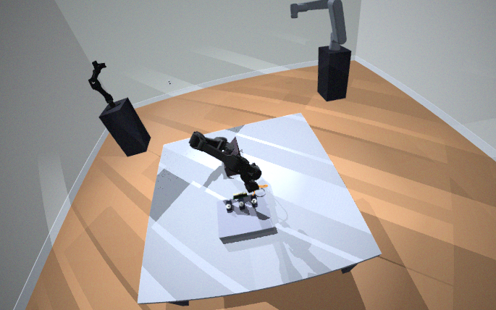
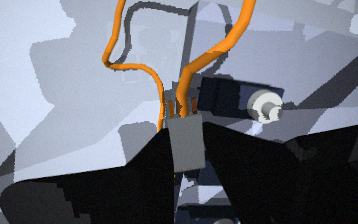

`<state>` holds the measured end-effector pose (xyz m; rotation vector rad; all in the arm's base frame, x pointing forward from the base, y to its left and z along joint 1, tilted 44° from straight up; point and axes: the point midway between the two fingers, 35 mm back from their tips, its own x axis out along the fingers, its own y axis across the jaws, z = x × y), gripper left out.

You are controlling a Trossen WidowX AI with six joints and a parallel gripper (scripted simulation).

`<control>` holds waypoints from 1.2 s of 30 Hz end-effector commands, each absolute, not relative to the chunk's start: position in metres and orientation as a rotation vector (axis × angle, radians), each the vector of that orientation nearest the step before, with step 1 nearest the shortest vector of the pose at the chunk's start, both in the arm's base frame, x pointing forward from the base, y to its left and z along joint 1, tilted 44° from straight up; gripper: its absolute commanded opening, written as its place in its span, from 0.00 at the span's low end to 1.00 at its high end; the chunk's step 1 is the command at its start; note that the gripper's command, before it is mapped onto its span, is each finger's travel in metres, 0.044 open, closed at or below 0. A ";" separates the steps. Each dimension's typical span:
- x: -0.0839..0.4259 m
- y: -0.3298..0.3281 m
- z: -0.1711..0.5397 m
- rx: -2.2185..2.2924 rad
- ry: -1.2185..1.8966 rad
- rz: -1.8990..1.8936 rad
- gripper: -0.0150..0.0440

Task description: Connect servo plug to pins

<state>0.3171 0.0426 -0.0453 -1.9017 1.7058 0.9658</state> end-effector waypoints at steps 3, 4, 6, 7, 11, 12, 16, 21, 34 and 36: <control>0.306 0.039 -0.042 -2.035 1.652 1.200 0.25; 0.304 0.038 -0.041 -2.055 1.643 1.237 0.25; 0.300 0.037 -0.040 -2.095 1.622 1.312 0.25; 0.298 0.036 -0.040 -2.115 1.611 1.350 0.25; 0.290 0.033 -0.038 -2.190 1.559 1.502 0.25; 0.288 0.032 -0.038 -2.208 1.545 1.541 0.25; 0.281 0.029 -0.036 -2.278 1.481 1.698 0.25; 0.271 0.025 -0.034 -2.356 1.385 1.898 0.25; 0.245 0.014 -0.030 -2.503 1.049 2.425 0.25; 0.245 0.012 -0.032 -2.503 1.047 2.427 0.25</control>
